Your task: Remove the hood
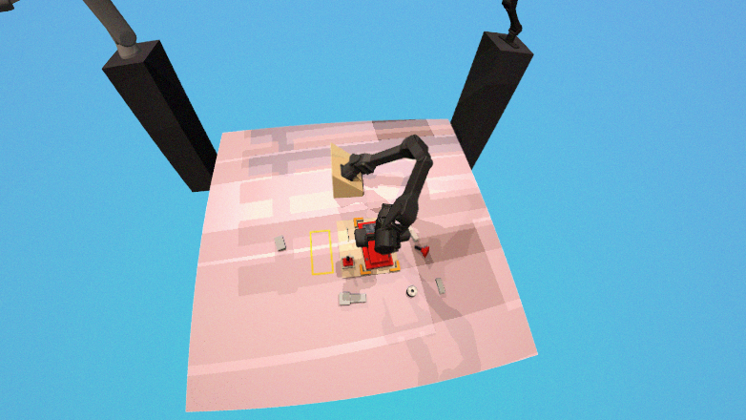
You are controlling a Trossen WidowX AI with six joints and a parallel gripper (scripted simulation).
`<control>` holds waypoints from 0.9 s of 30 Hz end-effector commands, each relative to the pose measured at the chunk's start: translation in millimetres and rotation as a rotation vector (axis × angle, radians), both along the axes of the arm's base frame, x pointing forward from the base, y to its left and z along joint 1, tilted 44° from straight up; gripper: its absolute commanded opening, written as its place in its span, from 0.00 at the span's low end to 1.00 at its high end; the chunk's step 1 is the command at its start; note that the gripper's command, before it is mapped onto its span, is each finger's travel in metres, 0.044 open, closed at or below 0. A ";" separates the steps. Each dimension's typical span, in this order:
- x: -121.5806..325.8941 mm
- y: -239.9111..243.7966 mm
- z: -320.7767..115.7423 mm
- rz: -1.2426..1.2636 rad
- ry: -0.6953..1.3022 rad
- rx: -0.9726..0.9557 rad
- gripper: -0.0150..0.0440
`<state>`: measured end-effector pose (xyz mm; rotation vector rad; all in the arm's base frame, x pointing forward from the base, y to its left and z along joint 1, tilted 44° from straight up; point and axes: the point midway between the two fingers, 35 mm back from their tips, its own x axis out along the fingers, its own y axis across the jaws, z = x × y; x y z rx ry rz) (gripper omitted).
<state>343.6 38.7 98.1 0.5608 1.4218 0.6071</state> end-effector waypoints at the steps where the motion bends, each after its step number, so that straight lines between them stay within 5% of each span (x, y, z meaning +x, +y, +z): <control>1: -2.8 2.6 -3.3 0.017 0.004 0.007 1.00; 27: -1.4 15.6 -17.5 0.017 0.003 0.007 1.00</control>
